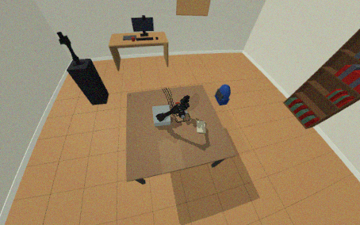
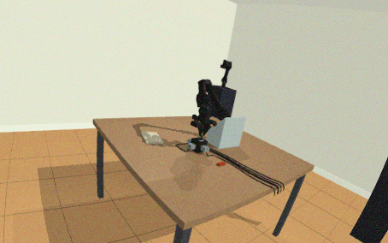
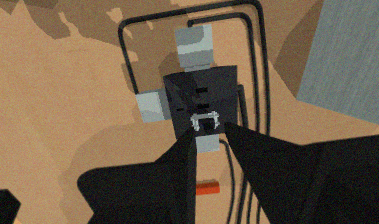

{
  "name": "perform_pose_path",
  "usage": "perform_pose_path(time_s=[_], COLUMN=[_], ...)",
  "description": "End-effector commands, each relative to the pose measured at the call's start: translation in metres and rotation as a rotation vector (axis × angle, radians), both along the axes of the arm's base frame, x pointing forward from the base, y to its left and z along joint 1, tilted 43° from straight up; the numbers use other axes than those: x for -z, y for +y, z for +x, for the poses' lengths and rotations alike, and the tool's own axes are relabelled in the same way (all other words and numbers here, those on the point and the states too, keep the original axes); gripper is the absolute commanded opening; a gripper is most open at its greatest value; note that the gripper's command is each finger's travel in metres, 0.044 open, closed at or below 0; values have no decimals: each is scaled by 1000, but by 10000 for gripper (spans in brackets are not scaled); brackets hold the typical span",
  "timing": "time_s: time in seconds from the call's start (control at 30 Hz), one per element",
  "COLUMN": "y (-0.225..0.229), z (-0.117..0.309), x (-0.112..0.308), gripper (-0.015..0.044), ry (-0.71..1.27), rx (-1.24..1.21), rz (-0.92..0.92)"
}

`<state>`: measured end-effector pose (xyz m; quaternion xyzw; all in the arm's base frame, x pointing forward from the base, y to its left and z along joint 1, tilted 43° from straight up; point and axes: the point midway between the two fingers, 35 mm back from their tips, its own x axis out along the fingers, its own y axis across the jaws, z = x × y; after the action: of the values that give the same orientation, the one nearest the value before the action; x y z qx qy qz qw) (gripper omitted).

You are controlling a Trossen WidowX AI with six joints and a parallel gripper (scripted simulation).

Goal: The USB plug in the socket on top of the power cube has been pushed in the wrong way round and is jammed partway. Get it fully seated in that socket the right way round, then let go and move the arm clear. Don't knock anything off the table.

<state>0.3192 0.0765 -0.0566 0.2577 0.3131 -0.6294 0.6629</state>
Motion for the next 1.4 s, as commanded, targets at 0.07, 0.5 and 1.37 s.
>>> perform_pose_path(time_s=[0.07,0.5,1.37], y=[0,0,10], z=[0,0,0], x=[0,0,-10], gripper=[0,0,0], ry=[-2,-2,0], rx=[0,0,0], rz=[1,1,1])
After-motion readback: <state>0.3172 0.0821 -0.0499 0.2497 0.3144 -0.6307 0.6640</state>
